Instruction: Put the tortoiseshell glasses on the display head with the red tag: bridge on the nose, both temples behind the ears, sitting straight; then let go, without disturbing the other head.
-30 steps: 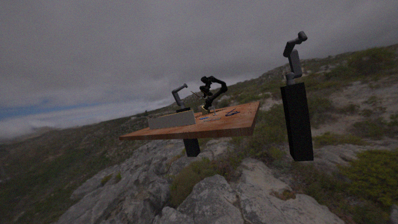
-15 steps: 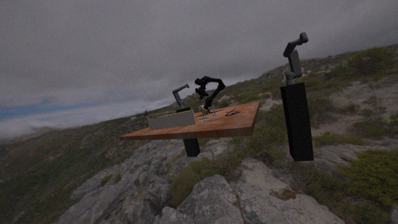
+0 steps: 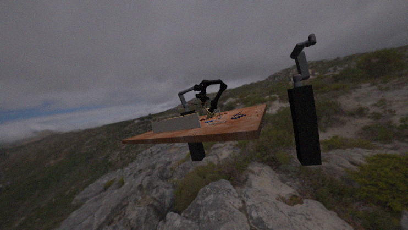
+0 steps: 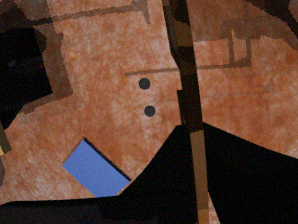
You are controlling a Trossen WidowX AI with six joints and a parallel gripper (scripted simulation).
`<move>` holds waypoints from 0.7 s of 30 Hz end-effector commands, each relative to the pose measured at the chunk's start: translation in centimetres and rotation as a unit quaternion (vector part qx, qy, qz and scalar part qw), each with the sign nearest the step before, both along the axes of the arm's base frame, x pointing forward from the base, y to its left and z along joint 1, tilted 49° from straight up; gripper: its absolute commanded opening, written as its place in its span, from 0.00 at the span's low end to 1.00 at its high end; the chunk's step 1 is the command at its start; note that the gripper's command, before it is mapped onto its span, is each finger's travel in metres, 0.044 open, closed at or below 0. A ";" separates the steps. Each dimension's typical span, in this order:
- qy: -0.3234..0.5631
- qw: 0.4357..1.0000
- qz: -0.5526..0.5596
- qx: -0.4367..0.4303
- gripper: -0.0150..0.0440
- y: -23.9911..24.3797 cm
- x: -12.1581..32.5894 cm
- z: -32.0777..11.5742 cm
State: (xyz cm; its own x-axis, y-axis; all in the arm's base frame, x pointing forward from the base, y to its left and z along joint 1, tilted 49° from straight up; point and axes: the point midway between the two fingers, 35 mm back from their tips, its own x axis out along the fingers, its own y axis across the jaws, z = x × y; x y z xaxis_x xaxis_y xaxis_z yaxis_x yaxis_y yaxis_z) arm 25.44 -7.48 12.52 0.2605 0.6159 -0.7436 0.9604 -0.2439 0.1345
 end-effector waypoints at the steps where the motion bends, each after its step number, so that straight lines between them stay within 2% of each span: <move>1: 0.005 0.999 0.030 0.009 0.25 -0.4 0.3 -1.5; 15: 0.012 0.992 0.114 0.052 0.25 -0.9 0.6 -6.4; 21: 0.012 0.991 0.123 0.059 0.25 -0.7 0.6 -6.9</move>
State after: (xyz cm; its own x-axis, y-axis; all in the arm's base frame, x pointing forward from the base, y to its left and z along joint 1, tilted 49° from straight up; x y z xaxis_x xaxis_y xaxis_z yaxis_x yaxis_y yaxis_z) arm 25.97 -8.25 5.96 0.0848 0.7355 -0.6722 0.9953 -0.0315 0.0911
